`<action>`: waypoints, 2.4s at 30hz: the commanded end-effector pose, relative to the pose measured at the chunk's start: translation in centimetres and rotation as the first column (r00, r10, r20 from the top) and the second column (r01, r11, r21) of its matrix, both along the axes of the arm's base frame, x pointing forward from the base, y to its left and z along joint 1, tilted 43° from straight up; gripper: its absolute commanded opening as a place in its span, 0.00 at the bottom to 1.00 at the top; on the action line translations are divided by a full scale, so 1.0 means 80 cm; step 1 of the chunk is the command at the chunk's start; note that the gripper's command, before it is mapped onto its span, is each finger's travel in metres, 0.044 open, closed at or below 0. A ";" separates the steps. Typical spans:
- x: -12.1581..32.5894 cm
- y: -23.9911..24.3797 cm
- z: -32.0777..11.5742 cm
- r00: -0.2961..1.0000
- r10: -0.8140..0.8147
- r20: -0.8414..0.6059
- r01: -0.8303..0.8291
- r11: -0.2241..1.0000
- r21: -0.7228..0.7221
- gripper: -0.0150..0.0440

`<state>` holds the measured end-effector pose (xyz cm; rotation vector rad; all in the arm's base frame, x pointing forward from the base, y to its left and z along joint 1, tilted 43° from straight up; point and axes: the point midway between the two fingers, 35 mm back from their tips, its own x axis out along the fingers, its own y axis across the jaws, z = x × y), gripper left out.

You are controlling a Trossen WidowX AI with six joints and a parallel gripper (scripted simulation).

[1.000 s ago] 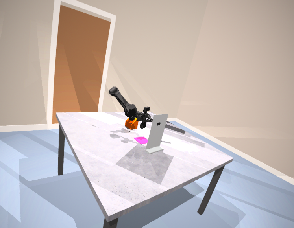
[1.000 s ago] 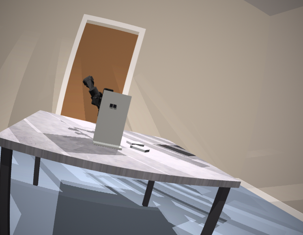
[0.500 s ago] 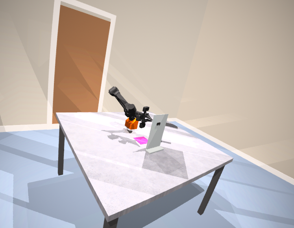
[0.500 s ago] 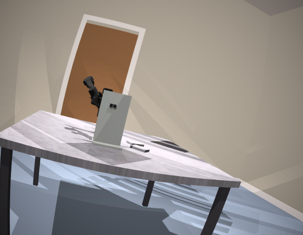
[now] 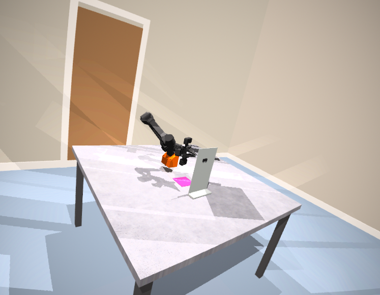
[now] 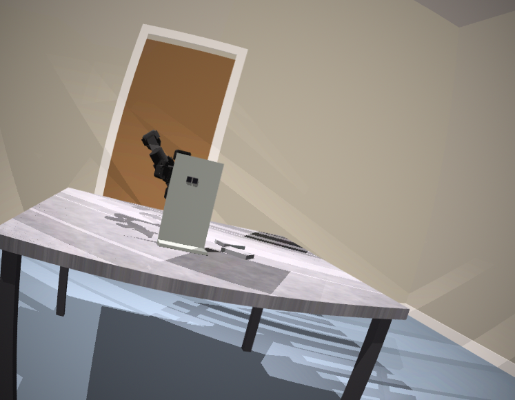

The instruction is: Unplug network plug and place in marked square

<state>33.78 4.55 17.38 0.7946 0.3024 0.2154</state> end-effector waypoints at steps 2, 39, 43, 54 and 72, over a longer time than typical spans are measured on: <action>-0.004 0.000 -0.002 1.000 0.006 -0.004 -0.006 1.000 -0.003 0.25; -0.020 0.009 0.012 1.000 0.001 -0.003 -0.001 1.000 -0.001 0.25; -0.024 0.020 0.017 1.000 0.002 -0.005 -0.002 1.000 -0.001 0.25; -0.041 0.047 0.033 1.000 0.004 -0.007 -0.004 1.000 0.000 0.25; -0.037 0.033 -0.013 0.964 -0.199 -0.178 0.207 0.978 0.027 0.25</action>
